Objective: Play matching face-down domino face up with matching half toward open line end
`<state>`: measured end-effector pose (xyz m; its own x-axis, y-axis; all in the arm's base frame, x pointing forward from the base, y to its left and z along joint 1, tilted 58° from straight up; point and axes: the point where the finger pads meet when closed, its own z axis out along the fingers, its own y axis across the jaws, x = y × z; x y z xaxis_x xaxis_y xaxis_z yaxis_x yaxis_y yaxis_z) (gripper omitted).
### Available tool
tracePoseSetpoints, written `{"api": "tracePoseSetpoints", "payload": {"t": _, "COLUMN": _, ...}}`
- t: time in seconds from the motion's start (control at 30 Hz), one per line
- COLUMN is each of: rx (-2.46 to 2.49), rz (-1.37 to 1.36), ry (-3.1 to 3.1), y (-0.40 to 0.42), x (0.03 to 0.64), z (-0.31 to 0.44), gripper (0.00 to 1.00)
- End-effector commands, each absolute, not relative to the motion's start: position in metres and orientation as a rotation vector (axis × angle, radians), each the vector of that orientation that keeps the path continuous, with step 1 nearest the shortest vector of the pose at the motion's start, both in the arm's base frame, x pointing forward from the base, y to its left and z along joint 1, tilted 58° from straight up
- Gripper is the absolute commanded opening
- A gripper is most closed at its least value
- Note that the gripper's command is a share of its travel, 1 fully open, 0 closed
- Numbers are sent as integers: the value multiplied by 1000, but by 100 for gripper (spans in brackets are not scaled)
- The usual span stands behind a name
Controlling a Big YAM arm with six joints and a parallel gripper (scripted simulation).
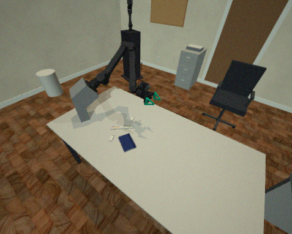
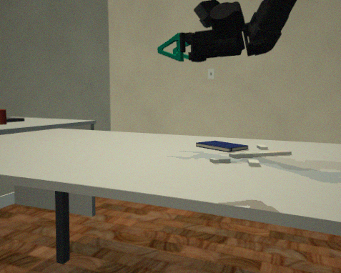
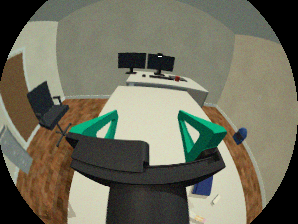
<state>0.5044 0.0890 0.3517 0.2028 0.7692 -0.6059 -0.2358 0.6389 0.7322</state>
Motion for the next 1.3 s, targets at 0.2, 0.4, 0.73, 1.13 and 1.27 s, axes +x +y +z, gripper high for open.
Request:
{"api": "tracePoseSetpoints", "payload": {"t": 0.2, "rx": 530, "rz": 707, "ry": 1161, "y": 79, "x": 508, "z": 369, "gripper": 100}}
{"api": "tracePoseSetpoints", "payload": {"t": 0.4, "rx": 485, "rz": 618, "ry": 1195, "y": 68, "x": 516, "z": 386, "gripper": 100}}
{"api": "tracePoseSetpoints", "payload": {"t": 0.73, "rx": 470, "rz": 606, "ry": 1229, "y": 73, "x": 519, "z": 380, "gripper": 100}}
{"api": "tracePoseSetpoints", "payload": {"t": 1.13, "rx": 400, "rz": 478, "ry": 1274, "y": 54, "x": 528, "z": 408, "gripper": 100}}
{"api": "tracePoseSetpoints", "payload": {"t": 1.27, "rx": 400, "rz": 478, "ry": 1274, "y": 54, "x": 528, "z": 408, "gripper": 100}}
